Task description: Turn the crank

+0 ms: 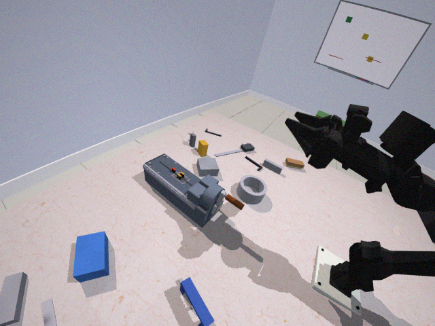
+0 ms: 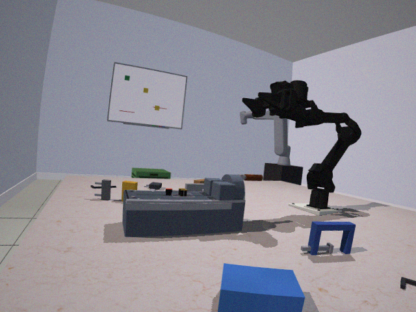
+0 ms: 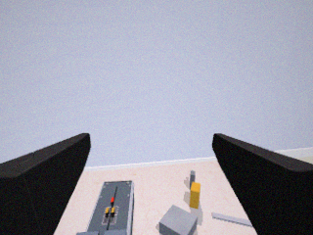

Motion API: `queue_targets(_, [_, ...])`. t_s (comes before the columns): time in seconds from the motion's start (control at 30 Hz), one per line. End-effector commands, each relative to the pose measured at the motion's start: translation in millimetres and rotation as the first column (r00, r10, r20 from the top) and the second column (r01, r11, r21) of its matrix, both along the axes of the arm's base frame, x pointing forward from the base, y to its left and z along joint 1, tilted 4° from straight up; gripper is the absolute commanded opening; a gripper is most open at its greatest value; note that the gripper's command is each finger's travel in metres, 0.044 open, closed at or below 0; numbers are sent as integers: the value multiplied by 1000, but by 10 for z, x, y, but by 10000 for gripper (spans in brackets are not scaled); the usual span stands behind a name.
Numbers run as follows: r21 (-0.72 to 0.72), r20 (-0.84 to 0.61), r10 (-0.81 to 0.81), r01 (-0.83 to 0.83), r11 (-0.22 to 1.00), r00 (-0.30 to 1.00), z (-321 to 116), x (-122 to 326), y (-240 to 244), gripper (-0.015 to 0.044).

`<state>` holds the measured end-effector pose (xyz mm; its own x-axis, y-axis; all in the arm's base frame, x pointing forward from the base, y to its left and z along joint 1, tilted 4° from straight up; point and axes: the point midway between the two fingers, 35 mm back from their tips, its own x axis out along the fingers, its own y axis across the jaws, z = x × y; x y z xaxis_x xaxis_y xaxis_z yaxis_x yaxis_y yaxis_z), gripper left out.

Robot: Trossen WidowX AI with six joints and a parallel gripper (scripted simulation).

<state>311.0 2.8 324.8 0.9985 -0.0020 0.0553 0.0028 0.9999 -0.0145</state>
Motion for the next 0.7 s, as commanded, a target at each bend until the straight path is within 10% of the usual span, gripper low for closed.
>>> queue_targets(0.0, [0,-3,1,-1,1000,1000,0,7,2,426])
queue_targets(0.67, [14,-367,68,-68,998,928,-222,848,250,440])
